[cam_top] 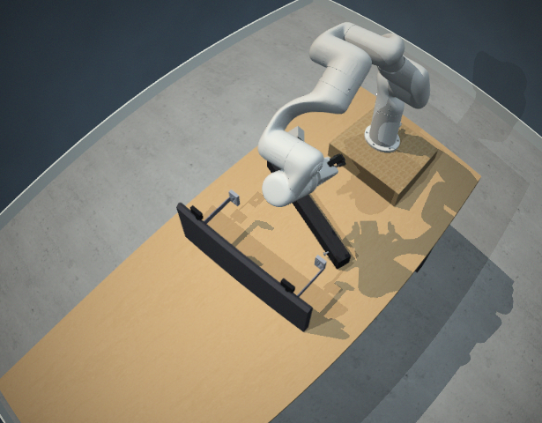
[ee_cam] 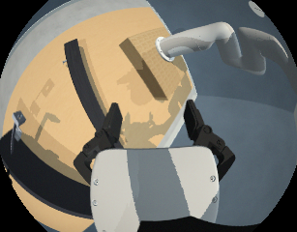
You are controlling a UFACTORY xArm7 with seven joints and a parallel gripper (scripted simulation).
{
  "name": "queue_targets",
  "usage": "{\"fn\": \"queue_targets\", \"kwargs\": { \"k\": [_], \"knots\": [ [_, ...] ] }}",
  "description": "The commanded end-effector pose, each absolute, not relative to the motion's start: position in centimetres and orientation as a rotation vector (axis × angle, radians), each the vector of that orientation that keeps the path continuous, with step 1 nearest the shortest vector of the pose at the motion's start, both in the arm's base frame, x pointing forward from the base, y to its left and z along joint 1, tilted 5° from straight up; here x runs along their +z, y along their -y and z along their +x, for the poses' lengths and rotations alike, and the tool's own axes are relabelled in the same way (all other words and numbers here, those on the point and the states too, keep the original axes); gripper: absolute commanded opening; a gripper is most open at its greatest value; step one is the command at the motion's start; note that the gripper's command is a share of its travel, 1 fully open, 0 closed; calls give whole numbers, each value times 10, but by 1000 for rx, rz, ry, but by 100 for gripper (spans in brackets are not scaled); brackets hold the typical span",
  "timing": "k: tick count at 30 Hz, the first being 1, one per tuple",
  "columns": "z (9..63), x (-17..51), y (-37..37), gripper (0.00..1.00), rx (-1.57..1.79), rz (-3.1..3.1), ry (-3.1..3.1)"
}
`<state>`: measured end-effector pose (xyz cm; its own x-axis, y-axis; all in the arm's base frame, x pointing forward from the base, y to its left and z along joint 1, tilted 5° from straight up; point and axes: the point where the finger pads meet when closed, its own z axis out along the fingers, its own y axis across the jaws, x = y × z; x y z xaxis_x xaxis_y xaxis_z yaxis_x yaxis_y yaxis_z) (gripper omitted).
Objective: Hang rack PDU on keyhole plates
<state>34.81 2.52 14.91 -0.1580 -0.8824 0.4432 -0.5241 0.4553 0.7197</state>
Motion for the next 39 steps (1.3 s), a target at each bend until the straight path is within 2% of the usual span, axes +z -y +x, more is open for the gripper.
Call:
{"fn": "queue_targets", "kwargs": {
  "k": [1,25,39],
  "knots": [
    [354,157,-19,100,-459,1332,1978],
    [377,208,8,100,-40,1823,2452],
    [378,208,8,97,-34,1827,2456]
  ]
}}
